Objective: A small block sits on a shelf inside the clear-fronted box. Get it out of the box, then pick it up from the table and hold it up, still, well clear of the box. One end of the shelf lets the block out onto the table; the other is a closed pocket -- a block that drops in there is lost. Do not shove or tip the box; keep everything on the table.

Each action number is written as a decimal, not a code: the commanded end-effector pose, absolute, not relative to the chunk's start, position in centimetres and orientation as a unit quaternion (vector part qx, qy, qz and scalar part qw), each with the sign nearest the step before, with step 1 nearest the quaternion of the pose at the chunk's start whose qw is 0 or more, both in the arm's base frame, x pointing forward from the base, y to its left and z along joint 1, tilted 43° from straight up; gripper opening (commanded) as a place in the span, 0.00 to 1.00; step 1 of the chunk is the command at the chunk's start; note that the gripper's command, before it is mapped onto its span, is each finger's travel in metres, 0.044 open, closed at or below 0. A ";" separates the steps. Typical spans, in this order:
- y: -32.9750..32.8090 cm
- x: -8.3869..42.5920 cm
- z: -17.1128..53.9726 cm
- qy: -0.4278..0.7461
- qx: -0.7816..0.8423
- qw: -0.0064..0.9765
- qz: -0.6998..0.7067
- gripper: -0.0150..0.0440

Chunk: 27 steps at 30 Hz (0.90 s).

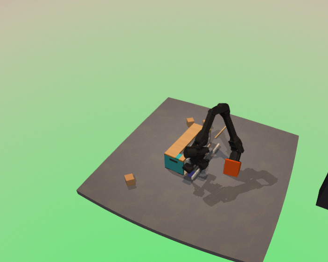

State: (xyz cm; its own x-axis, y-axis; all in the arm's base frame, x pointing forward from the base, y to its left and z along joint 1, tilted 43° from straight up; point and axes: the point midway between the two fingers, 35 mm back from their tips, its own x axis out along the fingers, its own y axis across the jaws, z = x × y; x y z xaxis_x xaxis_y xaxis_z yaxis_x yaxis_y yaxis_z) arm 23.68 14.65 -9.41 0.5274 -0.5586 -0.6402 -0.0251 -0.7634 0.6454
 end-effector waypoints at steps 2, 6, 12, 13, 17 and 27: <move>13.8 23.7 -10.1 -0.179 0.819 0.302 -0.453 0.74; 13.4 23.8 -10.6 -0.179 0.819 0.302 -0.453 0.74; 12.8 24.0 -11.4 -0.179 0.819 0.302 -0.453 0.74; 12.7 24.0 -11.5 -0.179 0.819 0.302 -0.453 0.74; 12.3 24.1 -12.0 -0.180 0.819 0.302 -0.453 0.74; 11.2 24.3 -13.1 -0.180 0.819 0.302 -0.453 0.74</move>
